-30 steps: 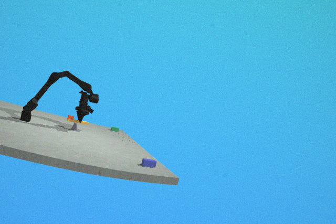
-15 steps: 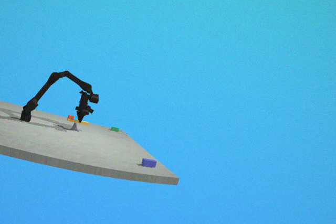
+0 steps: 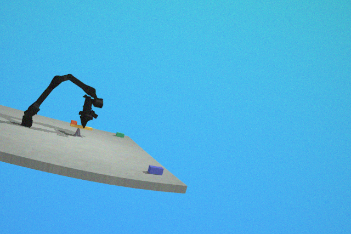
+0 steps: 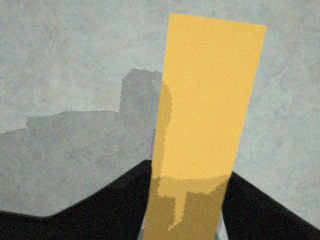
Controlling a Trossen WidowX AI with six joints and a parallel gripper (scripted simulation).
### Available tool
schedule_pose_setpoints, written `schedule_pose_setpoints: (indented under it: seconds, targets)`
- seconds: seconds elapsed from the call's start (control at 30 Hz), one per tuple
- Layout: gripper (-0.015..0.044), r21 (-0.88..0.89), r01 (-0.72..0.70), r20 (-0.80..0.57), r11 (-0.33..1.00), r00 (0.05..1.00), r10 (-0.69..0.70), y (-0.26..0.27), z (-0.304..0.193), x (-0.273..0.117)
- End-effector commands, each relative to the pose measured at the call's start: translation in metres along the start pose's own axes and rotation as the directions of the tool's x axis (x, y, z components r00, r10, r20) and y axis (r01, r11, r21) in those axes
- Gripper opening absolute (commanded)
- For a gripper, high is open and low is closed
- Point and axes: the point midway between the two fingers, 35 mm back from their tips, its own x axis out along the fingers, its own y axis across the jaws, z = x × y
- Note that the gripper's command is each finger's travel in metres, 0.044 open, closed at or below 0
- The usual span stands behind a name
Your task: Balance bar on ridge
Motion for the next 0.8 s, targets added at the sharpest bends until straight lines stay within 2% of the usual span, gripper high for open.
schedule_pose_setpoints:
  seconds: [0.0,0.5,0.7,0.77]
  targets:
    - [0.0000,0.000,0.000,-0.001,1.000,1.000,0.000,0.0000,0.0000,0.0002]
    - [0.0000,0.000,0.000,-0.001,1.000,1.000,0.000,0.0000,0.0000,0.0002]
    - [0.0157,0.000,0.000,-0.001,1.000,1.000,0.000,0.0000,0.0000,0.0002]
    - [0.0167,0.000,0.000,-0.001,1.000,1.000,0.000,0.0000,0.0000,0.0002]
